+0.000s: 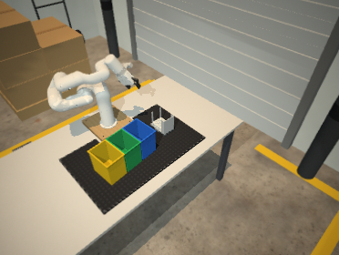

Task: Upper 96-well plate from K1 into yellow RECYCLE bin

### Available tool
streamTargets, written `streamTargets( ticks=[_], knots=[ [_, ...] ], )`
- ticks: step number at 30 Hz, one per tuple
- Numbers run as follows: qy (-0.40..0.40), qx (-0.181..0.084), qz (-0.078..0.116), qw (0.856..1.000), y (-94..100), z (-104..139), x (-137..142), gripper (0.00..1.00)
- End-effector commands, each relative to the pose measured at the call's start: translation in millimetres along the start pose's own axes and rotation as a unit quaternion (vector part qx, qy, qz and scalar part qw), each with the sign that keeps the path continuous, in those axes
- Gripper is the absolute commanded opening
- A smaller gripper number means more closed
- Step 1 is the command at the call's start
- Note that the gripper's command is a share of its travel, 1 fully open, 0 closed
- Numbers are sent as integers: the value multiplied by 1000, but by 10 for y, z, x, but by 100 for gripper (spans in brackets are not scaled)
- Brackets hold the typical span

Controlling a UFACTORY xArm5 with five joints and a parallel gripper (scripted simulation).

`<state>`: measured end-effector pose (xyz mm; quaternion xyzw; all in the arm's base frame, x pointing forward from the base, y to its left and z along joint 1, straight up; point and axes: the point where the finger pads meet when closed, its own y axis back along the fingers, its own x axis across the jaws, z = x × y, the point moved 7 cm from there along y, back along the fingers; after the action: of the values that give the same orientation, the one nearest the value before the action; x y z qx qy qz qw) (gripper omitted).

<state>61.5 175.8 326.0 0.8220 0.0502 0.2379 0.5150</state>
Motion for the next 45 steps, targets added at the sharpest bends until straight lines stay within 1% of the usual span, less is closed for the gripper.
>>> streamTargets(
  ticks=[1,2,6,9,13,15,17,19,21,27,30,34,36,40,42,45],
  knots=[
    [0,1,1,1000,10,-4,4,100],
    [0,1,1,1000,10,-4,4,100],
    [-64,-17,-3,998,81,-60,159,100],
    [-112,-30,-6,993,89,-67,229,100],
    [-175,-48,-9,983,104,-107,376,100],
    [-207,-57,-11,977,104,-97,402,100],
    [-238,-66,-11,969,100,-125,498,100],
    [-238,-66,-11,969,100,-125,498,100],
    [-268,-76,-10,960,87,-148,596,100],
    [-359,-102,-10,928,58,-156,771,100],
    [-403,-115,-8,908,20,-169,902,100],
    [-460,-133,-4,878,-51,-173,1087,100],
    [-460,-133,-4,878,-51,-173,1087,100],
    [-515,-149,1,844,-144,-160,1281,100],
    [-541,-157,3,826,-165,-154,1331,100],
    [-580,-170,7,797,-246,-132,1470,100]
  ],
)
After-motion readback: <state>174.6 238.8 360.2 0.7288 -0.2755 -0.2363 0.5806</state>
